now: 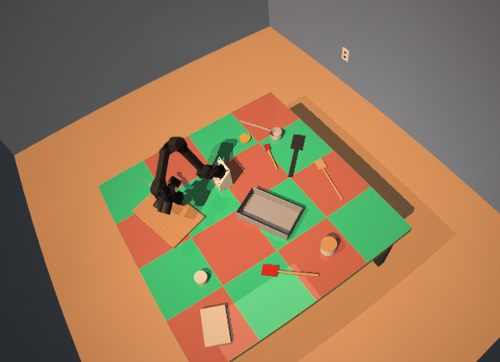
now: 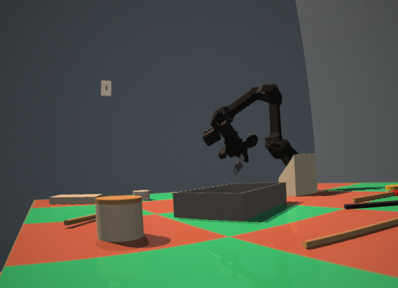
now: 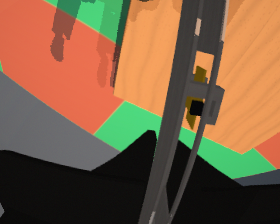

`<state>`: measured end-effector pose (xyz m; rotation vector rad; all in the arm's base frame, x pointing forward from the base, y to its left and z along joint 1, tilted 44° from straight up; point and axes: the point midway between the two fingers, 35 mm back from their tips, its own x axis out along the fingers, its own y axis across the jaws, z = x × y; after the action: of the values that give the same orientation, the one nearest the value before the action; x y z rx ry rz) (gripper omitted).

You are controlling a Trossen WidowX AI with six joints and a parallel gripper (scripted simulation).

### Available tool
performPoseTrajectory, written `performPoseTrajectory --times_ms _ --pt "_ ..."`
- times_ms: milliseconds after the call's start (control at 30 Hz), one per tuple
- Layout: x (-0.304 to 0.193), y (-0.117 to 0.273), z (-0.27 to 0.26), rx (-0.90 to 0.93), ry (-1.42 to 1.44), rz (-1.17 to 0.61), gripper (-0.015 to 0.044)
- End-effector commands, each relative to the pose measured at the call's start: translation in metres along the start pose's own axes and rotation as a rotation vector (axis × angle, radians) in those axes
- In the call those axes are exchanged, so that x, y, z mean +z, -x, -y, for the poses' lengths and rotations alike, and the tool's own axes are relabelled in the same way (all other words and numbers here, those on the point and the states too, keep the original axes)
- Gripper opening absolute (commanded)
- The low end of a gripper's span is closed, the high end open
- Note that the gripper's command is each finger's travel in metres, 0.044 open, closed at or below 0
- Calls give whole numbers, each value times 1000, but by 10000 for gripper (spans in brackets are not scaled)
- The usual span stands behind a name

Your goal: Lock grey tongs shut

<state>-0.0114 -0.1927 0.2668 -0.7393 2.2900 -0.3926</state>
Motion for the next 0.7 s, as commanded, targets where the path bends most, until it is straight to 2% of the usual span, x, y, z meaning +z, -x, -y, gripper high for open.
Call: performPoseTrajectory --times_ms 0,333,667 --pt "-3 1 -1 25 -9 78 -150" --pt "-3 3 1 45 1 289 -150" --pt "-10 14 13 -50 13 466 -150"
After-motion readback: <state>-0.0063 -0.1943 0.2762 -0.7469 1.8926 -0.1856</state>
